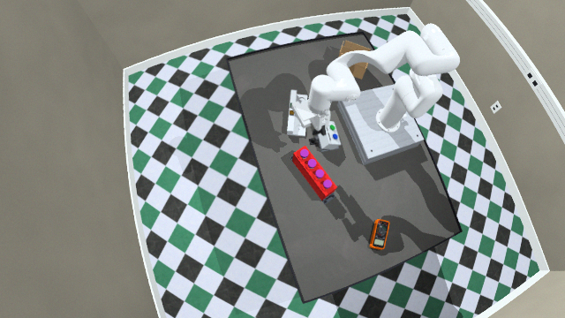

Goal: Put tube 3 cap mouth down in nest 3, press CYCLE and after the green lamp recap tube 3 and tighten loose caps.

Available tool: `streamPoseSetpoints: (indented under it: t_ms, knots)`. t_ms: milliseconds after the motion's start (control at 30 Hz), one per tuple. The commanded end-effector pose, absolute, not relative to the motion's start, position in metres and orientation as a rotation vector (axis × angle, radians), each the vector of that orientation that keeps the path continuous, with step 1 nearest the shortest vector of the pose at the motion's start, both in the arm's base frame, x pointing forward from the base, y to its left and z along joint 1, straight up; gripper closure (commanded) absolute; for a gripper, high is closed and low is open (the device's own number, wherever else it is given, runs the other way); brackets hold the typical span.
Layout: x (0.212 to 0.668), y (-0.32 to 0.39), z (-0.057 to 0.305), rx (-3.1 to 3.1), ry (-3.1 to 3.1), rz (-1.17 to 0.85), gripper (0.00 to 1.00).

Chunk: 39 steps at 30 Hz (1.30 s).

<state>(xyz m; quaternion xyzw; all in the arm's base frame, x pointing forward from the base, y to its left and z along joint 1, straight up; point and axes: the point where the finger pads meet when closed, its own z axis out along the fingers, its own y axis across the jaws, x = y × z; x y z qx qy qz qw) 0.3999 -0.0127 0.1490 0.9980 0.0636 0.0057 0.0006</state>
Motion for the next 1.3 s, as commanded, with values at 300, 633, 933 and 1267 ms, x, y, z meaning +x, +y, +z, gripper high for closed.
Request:
streamPoseSetpoints:
  t_ms: [300,633,933,1267]
  knots:
    - [0.399,-0.038,0.09,3.101,0.497,0.037,0.54]
    - [0.399,-0.038,0.09,3.061,0.702,0.034,0.54]
    - [0.399,-0.038,0.09,2.999,0.929,0.03,0.54]
    - [0.399,-0.038,0.09,2.93,1.127,0.026,0.54]
